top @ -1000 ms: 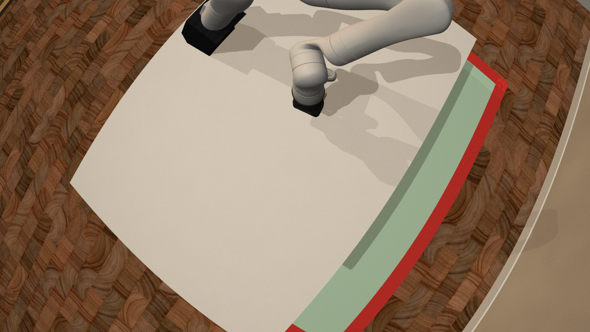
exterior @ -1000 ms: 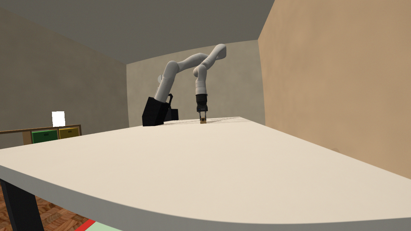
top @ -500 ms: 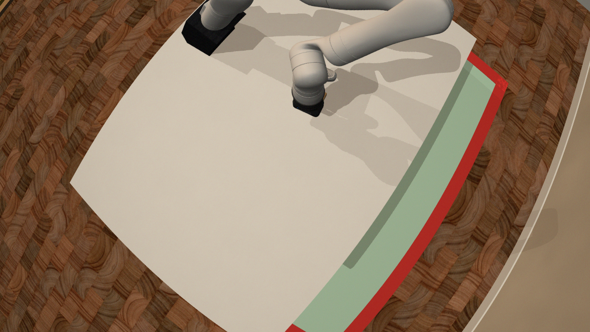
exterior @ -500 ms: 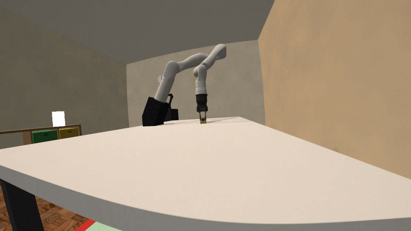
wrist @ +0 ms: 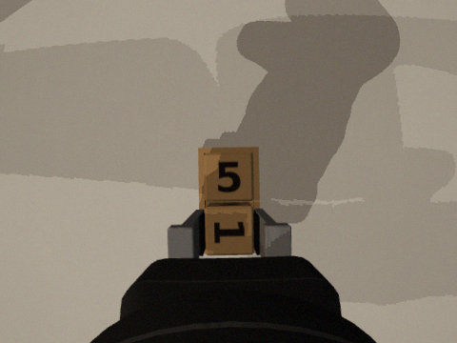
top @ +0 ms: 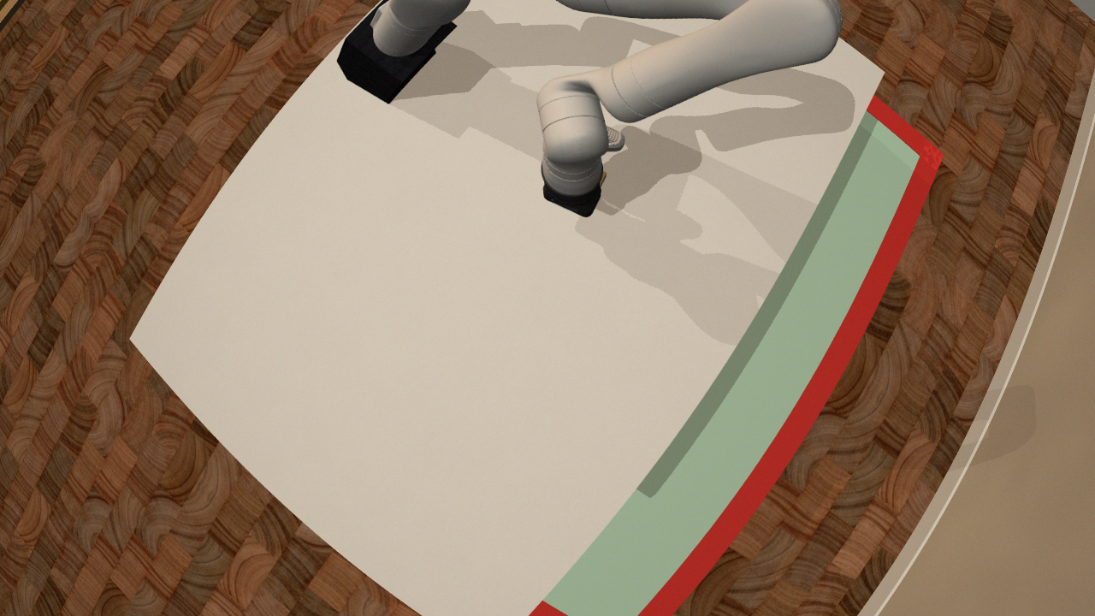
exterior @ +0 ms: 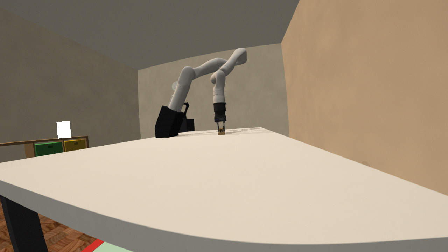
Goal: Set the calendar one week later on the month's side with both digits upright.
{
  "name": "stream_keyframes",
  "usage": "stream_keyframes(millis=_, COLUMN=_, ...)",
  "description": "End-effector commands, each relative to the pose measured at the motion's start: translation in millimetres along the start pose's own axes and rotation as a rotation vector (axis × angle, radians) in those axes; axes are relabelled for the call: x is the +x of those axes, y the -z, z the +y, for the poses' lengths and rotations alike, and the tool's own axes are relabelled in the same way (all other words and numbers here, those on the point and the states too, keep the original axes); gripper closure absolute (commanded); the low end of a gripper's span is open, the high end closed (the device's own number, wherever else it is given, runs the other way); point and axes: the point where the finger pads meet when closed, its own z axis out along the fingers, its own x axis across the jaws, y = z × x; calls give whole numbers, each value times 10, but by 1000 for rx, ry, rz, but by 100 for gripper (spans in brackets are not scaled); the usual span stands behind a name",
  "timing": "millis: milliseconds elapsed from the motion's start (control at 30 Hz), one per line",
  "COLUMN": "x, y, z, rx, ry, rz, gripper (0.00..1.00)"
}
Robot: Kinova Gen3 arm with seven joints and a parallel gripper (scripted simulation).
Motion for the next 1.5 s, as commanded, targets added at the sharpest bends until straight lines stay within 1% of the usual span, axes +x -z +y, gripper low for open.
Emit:
stream_keyframes(millis=0, x=3, y=3, z=1, rx=0, ry=0, rz=1, gripper=43)
stream_keyframes(millis=633, x=3, y=3, z=1, rx=0, ry=0, rz=1, gripper=43)
stream_keyframes(millis=667, x=3, y=3, z=1, rx=0, ry=0, rz=1, gripper=37)
stream_keyframes(millis=733, x=3, y=3, z=1, rx=0, ry=0, rz=1, gripper=37)
stream_keyframes(millis=767, x=3, y=3, z=1, rx=0, ry=0, rz=1, gripper=31)
stream_keyframes(millis=833, x=3, y=3, z=1, rx=0, ry=0, rz=1, gripper=31)
stream_keyframes(millis=867, x=3, y=3, z=1, rx=0, ry=0, rz=1, gripper=25)
stream_keyframes(millis=933, x=3, y=3, z=1, rx=0, ry=0, rz=1, gripper=25)
stream_keyframes(millis=967, x=3, y=3, z=1, rx=0, ry=0, rz=1, gripper=19)
stream_keyframes(millis=1033, x=3, y=3, z=1, rx=0, ry=0, rz=1, gripper=19)
stream_keyframes(millis=1067, x=3, y=3, z=1, rx=0, ry=0, rz=1, gripper=13)
stream_keyframes(millis=1467, x=3, y=4, z=1, rx=0, ry=0, rz=1, gripper=13)
